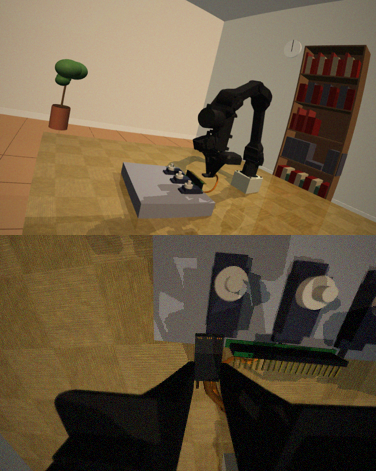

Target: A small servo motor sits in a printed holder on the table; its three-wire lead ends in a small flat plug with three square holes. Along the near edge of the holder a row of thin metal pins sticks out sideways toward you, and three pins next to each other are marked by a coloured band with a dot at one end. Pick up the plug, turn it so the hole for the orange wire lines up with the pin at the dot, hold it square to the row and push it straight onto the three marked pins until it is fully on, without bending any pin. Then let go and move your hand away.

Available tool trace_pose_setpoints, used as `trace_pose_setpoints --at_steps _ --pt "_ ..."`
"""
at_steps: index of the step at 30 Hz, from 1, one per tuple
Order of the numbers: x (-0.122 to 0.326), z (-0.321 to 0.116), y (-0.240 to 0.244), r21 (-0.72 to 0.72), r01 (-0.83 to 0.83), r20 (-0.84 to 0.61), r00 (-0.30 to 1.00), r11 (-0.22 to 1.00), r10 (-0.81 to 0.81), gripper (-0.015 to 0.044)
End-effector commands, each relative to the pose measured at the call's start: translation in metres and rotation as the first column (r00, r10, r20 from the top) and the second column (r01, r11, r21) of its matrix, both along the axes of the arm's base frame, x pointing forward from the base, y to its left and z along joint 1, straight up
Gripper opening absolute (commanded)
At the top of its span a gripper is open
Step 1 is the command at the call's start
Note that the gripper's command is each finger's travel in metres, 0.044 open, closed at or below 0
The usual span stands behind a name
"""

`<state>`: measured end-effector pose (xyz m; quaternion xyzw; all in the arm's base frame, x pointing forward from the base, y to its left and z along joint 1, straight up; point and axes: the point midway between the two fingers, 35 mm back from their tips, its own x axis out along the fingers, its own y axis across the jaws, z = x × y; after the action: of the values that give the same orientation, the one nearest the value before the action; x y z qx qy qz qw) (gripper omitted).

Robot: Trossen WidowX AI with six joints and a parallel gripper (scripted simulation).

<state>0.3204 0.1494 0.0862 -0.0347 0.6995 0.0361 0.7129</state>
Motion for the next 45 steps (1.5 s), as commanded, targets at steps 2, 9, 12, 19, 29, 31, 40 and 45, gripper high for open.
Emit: trace_pose_setpoints --at_steps 2,9,12,19,29,31,40,45 --pt "-0.018 0.000 -0.009 0.004 0.015 0.000 1.000 1.000 -0.015 0.0000" --pt "-0.041 -0.002 -0.021 0.003 0.029 -0.001 1.000 1.000 -0.029 0.0000" --pt "-0.051 -0.003 -0.026 0.003 0.035 -0.002 0.999 0.999 -0.035 0.0000" --pt "-0.075 -0.009 -0.038 0.002 0.050 -0.004 0.999 0.999 -0.050 0.0000" --pt "-0.086 -0.026 -0.043 0.002 0.057 -0.005 0.998 0.998 -0.057 0.0000" --pt "-0.086 -0.037 -0.043 0.002 0.057 -0.005 0.998 0.998 -0.057 0.0000" --pt "-0.084 -0.052 -0.043 0.002 0.057 -0.005 0.998 0.998 -0.057 0.0000" --pt "-0.069 -0.051 -0.043 0.002 0.057 -0.004 0.998 0.998 -0.057 0.0000"
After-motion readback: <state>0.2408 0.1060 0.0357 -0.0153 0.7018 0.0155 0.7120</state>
